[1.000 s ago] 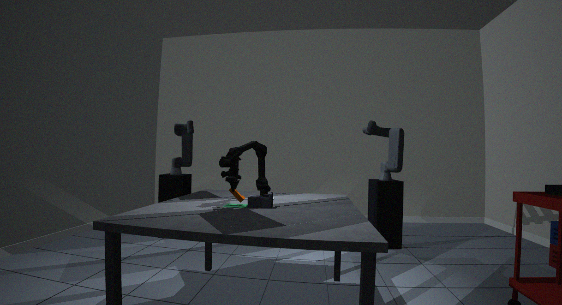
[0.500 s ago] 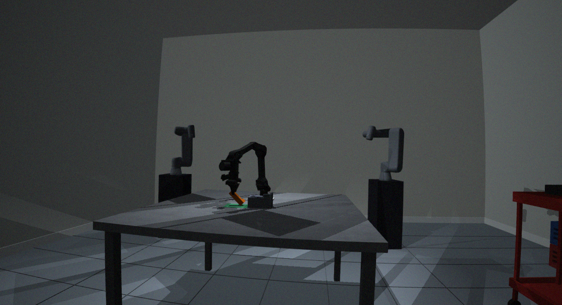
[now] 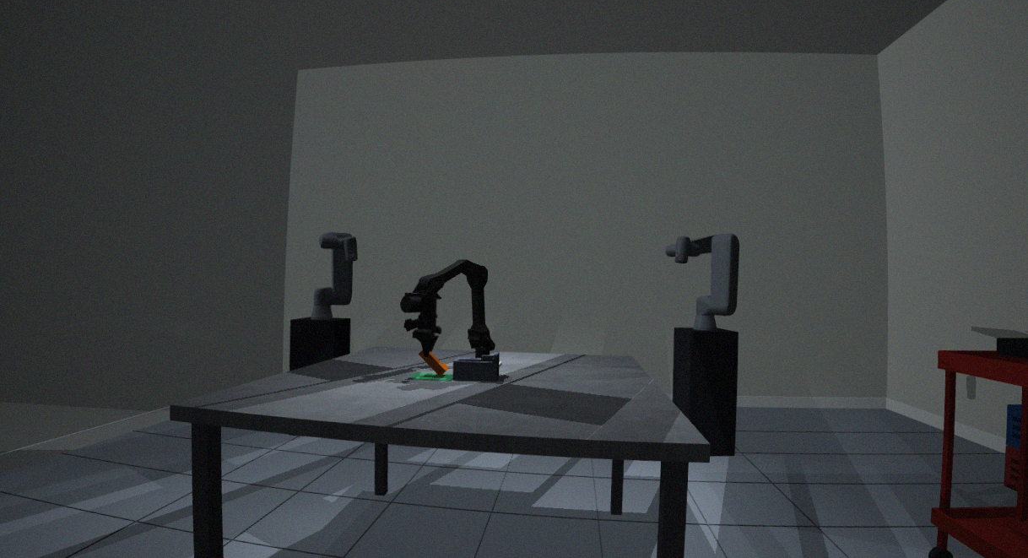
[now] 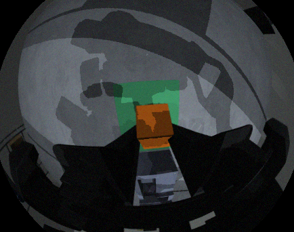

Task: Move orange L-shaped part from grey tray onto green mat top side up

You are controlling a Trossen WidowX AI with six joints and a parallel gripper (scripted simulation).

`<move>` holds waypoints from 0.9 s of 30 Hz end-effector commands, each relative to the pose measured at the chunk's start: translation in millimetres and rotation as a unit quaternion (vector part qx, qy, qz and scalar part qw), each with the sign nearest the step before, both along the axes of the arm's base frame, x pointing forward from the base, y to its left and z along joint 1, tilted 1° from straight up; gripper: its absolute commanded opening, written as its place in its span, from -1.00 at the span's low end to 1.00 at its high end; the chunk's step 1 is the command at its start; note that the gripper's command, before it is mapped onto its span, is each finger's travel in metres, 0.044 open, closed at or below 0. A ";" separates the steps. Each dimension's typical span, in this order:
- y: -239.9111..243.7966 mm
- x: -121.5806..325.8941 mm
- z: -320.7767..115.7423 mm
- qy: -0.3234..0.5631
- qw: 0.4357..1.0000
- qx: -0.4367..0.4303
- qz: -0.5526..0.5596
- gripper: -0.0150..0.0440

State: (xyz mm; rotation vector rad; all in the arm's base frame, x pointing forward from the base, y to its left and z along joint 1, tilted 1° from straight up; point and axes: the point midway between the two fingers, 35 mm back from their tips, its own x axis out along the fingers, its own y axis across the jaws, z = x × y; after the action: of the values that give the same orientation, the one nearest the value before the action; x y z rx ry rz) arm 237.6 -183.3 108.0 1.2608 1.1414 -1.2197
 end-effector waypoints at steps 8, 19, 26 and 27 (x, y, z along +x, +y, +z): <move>-1.4 1.3 19.3 0.000 1.000 0.000 0.000 0.67; -0.7 -1.6 84.0 -0.005 1.000 -0.004 -0.002 0.86; -0.7 -1.6 84.0 -0.005 1.000 -0.004 -0.002 0.86; -0.7 -1.6 84.0 -0.005 1.000 -0.004 -0.002 0.86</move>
State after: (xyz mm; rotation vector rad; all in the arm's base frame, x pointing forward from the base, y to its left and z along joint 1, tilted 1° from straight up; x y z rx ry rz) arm 235.7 -183.7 192.3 1.2628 1.1280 -1.2188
